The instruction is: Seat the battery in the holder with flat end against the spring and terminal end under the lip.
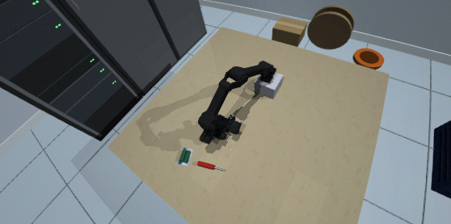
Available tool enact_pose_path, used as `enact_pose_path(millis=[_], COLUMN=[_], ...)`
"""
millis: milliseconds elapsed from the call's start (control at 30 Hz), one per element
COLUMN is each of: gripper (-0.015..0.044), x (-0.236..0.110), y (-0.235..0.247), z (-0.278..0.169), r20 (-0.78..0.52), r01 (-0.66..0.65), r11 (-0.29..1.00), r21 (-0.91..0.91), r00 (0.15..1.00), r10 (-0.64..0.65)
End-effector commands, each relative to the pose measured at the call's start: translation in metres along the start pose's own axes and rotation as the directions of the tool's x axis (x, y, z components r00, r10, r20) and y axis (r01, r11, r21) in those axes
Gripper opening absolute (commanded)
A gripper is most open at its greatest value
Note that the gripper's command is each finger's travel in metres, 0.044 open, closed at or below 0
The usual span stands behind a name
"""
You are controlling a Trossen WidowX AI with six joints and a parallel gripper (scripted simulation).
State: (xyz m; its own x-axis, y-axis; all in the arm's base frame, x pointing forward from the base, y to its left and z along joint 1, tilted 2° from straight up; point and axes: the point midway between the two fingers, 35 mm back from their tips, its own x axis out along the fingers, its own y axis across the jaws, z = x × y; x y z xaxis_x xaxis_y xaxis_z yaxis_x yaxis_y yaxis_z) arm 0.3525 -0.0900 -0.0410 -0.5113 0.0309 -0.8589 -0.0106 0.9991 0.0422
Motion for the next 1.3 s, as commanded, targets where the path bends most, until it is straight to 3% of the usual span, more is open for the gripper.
enact_pose_path(millis=[0,1267], gripper=[0.0067,0.0067], x=[-0.0016,-0.0052], y=[0.0008,0.0008], z=[0.0045,0.01], r20=[0.01,0.012], r01=[-0.003,-0.006], r11=[1.0,1.0], r21=[0.005,0.004], r00=[1.0,1.0], r10=[0.003,0.006])
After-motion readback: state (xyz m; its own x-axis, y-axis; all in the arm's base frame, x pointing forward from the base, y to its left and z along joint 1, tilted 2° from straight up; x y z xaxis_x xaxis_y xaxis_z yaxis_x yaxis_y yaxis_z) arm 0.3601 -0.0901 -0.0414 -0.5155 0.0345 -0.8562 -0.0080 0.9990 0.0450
